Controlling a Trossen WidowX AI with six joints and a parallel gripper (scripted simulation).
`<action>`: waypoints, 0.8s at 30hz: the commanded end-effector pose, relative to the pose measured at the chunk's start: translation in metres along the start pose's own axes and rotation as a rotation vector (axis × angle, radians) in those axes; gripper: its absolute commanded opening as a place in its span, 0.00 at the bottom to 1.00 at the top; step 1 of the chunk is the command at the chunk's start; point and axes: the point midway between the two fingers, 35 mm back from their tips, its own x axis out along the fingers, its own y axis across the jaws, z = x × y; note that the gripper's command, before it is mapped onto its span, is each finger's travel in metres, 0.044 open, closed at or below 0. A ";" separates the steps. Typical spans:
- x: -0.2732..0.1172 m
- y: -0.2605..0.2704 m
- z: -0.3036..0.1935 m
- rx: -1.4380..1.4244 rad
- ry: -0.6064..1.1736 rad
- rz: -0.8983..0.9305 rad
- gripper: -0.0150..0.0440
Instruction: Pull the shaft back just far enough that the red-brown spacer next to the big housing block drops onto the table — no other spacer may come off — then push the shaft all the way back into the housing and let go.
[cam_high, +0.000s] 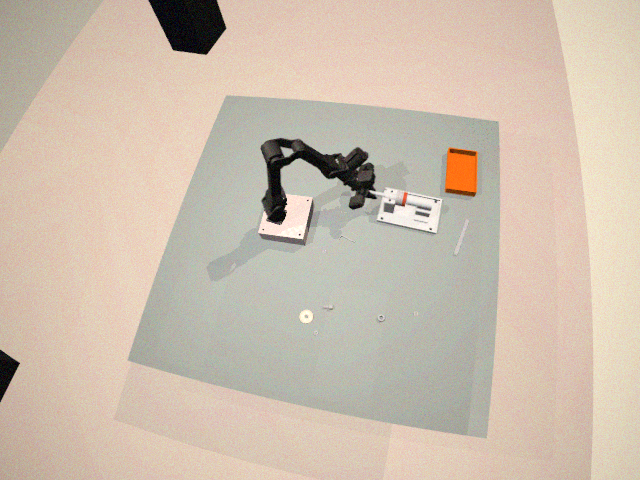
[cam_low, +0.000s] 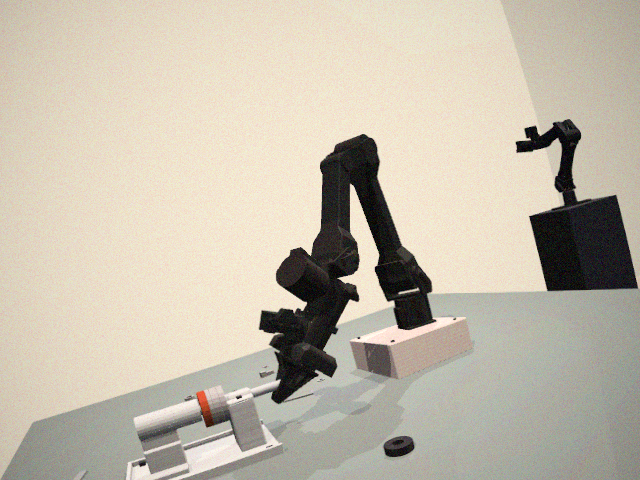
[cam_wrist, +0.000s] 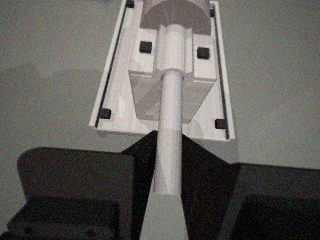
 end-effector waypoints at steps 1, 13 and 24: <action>-0.001 0.000 -0.001 0.003 0.000 0.000 0.25; -0.002 0.000 -0.002 0.003 0.000 0.000 0.25; -0.002 0.000 -0.003 0.003 0.000 0.000 0.25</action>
